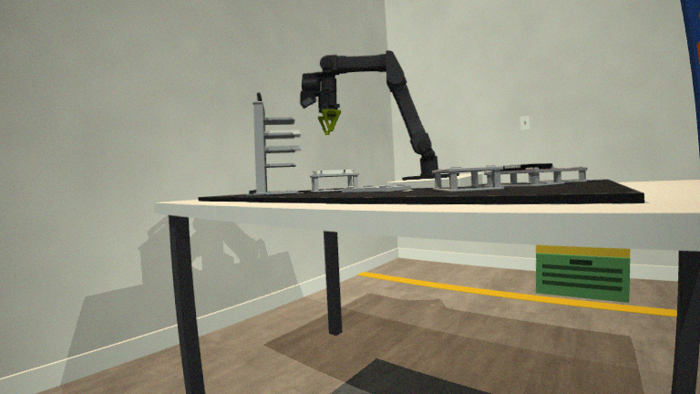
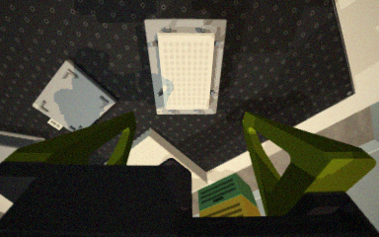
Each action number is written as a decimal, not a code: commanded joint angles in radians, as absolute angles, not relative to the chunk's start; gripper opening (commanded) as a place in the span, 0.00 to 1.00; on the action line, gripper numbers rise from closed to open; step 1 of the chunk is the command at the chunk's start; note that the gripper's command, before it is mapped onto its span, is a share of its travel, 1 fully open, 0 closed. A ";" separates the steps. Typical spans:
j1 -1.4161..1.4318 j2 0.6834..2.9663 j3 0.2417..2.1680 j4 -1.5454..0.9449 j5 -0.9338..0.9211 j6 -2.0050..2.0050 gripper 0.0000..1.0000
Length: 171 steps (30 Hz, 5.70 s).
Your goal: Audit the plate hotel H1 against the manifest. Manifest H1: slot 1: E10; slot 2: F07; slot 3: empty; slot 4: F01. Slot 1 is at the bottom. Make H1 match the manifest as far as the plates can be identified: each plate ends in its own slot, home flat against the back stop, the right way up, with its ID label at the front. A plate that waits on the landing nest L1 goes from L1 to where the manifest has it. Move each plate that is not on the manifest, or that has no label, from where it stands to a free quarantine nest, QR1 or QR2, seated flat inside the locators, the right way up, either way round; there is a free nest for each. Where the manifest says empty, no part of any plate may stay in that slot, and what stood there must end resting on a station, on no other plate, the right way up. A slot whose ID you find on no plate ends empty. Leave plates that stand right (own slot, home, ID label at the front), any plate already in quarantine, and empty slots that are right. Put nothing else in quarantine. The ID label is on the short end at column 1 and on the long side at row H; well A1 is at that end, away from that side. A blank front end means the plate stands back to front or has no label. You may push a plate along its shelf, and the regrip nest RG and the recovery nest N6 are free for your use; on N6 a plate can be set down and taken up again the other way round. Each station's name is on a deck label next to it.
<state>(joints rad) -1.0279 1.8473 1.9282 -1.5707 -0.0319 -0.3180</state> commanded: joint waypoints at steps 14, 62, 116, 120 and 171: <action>-1.028 1.841 1.934 -1.571 -0.032 -0.318 1.00; -0.782 1.712 1.862 -1.548 -0.029 -0.070 1.00; -0.355 0.971 0.922 -0.606 0.273 0.229 1.00; -0.341 0.924 0.850 -0.515 0.299 0.219 1.00; 0.452 1.059 0.901 -0.732 0.951 0.817 1.00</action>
<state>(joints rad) 0.4236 1.0492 0.8787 -0.6708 0.8948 0.7353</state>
